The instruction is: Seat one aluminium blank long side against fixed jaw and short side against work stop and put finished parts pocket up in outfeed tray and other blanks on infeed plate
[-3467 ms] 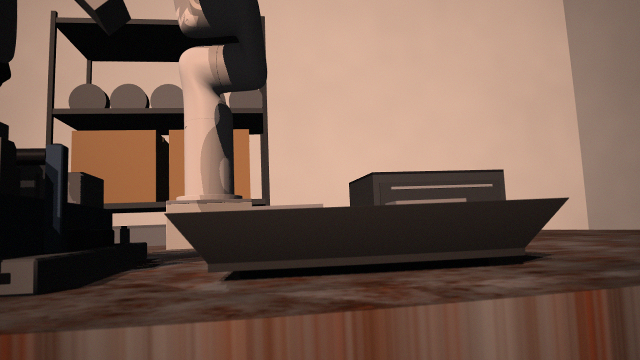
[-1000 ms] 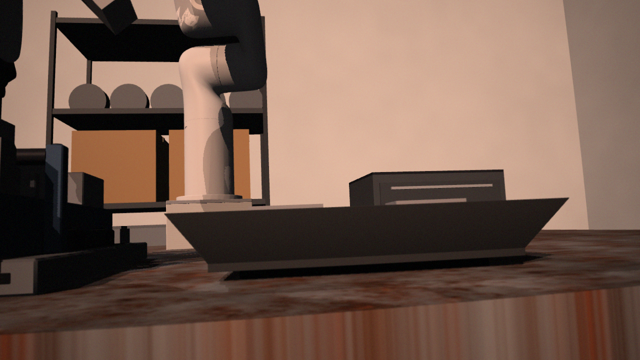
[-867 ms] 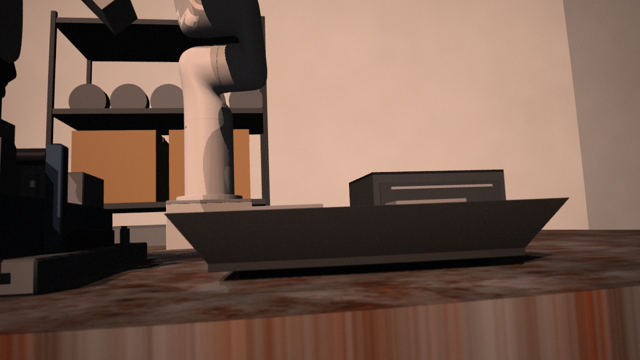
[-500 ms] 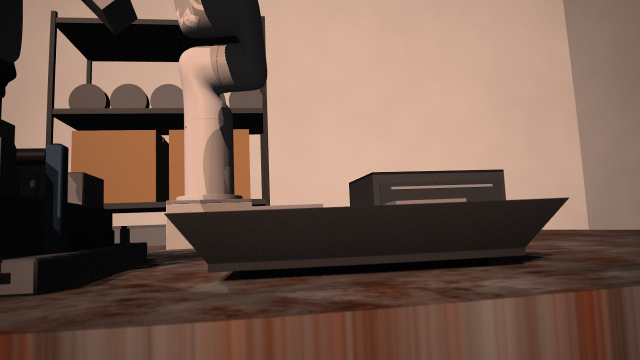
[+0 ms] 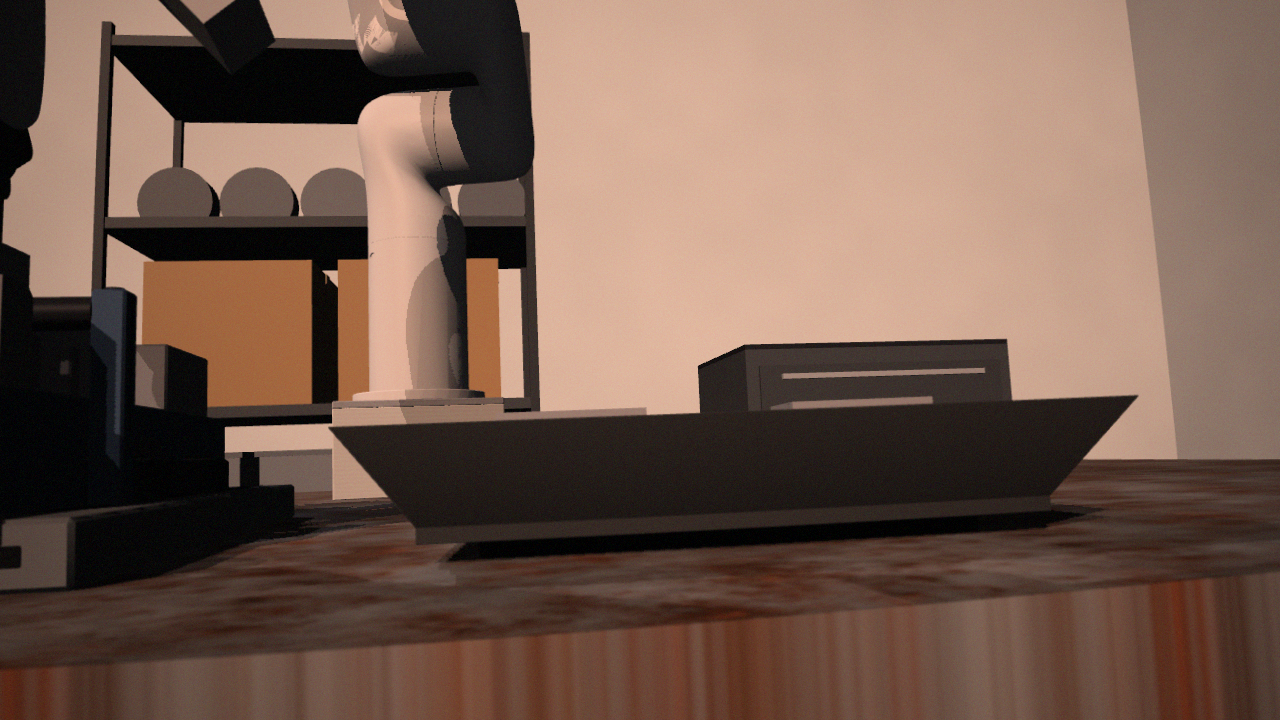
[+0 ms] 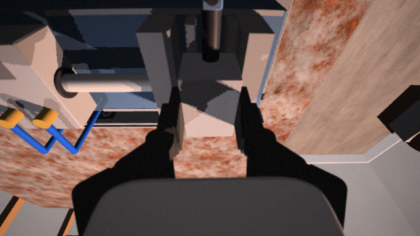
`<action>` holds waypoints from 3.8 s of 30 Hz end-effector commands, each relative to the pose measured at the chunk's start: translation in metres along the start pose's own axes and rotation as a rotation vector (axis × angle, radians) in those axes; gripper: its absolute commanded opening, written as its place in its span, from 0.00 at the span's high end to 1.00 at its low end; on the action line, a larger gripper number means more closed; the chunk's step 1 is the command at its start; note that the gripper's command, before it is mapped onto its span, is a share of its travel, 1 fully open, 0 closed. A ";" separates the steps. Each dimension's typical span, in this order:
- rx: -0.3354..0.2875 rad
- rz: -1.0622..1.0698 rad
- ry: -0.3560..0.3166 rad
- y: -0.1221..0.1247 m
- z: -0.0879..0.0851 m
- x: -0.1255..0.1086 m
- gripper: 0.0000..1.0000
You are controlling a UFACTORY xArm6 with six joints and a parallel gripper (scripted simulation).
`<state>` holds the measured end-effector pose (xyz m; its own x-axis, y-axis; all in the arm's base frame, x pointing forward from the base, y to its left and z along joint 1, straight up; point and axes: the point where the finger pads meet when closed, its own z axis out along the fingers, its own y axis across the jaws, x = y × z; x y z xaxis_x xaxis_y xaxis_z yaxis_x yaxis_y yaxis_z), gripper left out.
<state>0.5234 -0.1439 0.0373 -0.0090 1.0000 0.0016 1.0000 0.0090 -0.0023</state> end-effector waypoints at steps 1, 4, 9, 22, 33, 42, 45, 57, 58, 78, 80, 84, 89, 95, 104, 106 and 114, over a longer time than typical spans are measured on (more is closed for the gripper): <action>-0.005 0.000 -0.001 0.002 -0.002 0.000 1.00; -0.005 0.000 -0.001 0.002 -0.001 0.000 1.00; -0.005 0.000 -0.001 0.002 -0.001 0.000 1.00; -0.005 0.000 -0.001 0.002 -0.001 0.000 0.31; -0.005 0.000 -0.001 0.002 -0.001 0.000 0.31; -0.005 0.000 -0.001 0.002 -0.001 0.000 0.31; -0.005 0.000 -0.001 0.002 -0.001 0.000 0.31; -0.005 0.000 -0.001 0.002 -0.001 0.000 0.31; -0.005 0.000 -0.001 0.002 -0.002 0.000 0.31; -0.005 0.000 -0.001 0.002 -0.036 0.000 0.31; -0.005 0.000 -0.001 0.001 -0.043 0.000 0.31; -0.005 0.000 -0.001 0.001 -0.055 0.000 0.31; -0.005 0.000 -0.001 0.001 -0.065 0.000 0.31; -0.005 0.000 -0.001 0.001 -0.074 0.000 0.31; -0.005 0.000 -0.001 0.001 -0.079 0.000 0.31; -0.005 0.000 -0.001 0.001 -0.079 0.000 1.00; -0.005 0.000 -0.001 0.001 -0.079 0.000 1.00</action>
<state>0.5235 -0.1439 0.1138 -0.0090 1.0000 0.0016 1.0000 0.0090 -0.0023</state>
